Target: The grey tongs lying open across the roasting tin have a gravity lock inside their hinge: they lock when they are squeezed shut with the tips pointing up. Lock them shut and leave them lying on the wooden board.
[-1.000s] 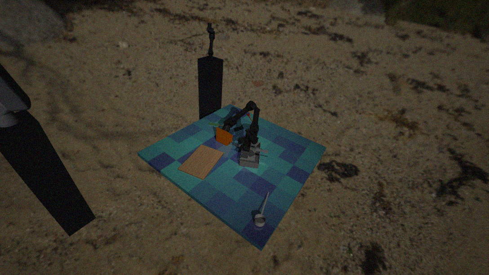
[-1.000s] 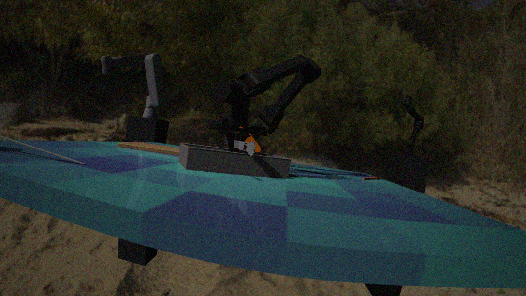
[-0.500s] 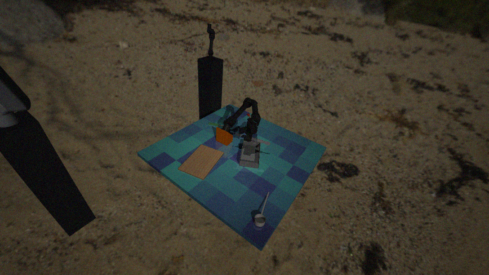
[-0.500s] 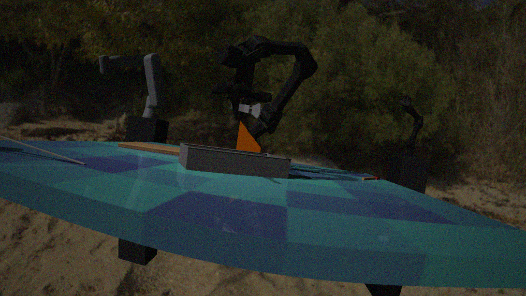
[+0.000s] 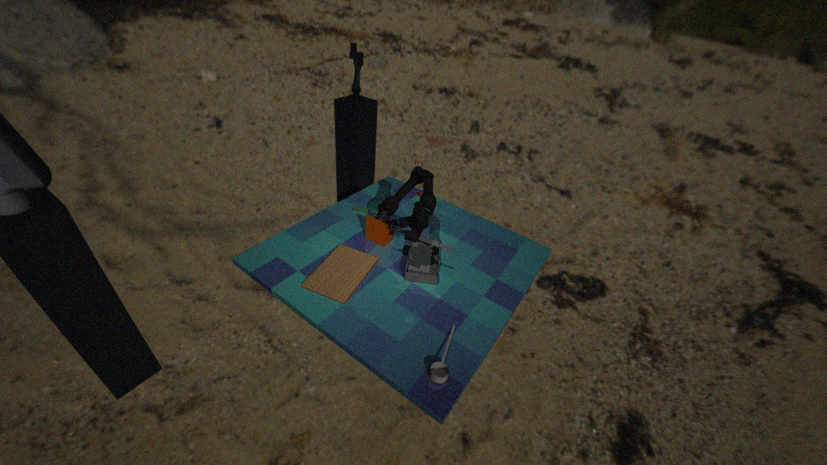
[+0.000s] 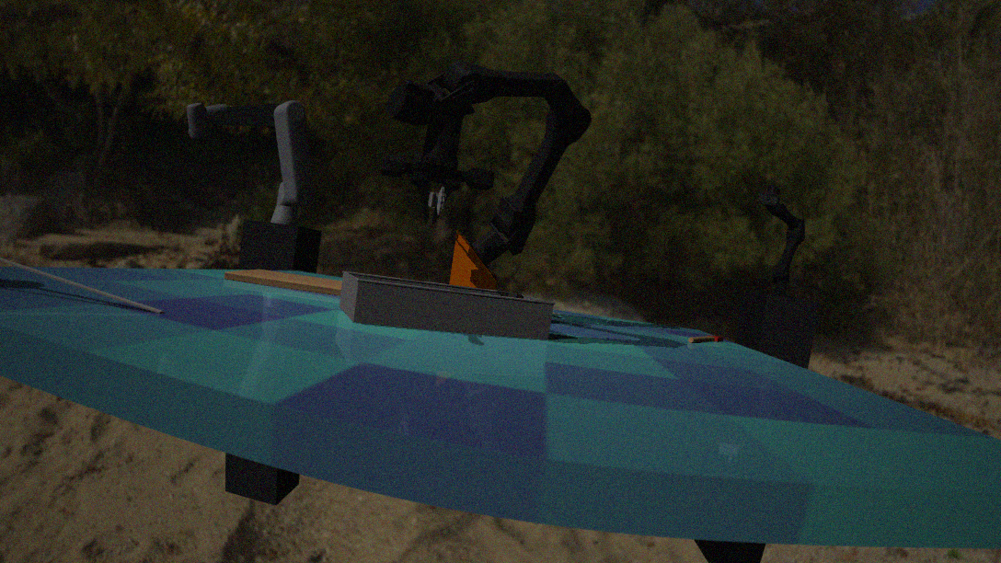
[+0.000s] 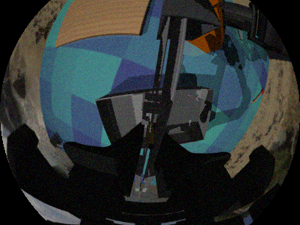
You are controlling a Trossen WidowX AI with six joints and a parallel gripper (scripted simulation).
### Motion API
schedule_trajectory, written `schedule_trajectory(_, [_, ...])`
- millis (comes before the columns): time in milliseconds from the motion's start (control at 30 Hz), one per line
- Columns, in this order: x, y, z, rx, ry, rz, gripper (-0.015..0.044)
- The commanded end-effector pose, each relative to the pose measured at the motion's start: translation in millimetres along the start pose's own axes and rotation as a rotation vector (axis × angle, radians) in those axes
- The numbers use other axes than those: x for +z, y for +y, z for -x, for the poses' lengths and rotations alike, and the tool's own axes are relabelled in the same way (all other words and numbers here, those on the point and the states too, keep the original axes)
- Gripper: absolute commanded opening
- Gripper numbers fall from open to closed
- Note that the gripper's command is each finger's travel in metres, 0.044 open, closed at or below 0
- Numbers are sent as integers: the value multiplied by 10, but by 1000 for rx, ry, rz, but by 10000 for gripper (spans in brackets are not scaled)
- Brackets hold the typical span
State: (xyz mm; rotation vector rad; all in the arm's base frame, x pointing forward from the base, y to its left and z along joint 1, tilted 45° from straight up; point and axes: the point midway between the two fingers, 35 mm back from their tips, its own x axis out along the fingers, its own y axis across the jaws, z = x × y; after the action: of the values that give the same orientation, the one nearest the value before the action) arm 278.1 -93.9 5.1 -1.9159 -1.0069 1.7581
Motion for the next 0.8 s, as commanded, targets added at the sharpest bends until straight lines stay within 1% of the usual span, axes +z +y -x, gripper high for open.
schedule_trajectory(0, [80, 241, 62, 17, 8, -90, -150])
schedule_trajectory(567, [704, 1167, 74, 22, 11, -501, -150])
schedule_trajectory(767, [912, 1378, 40, 17, 12, -608, -150])
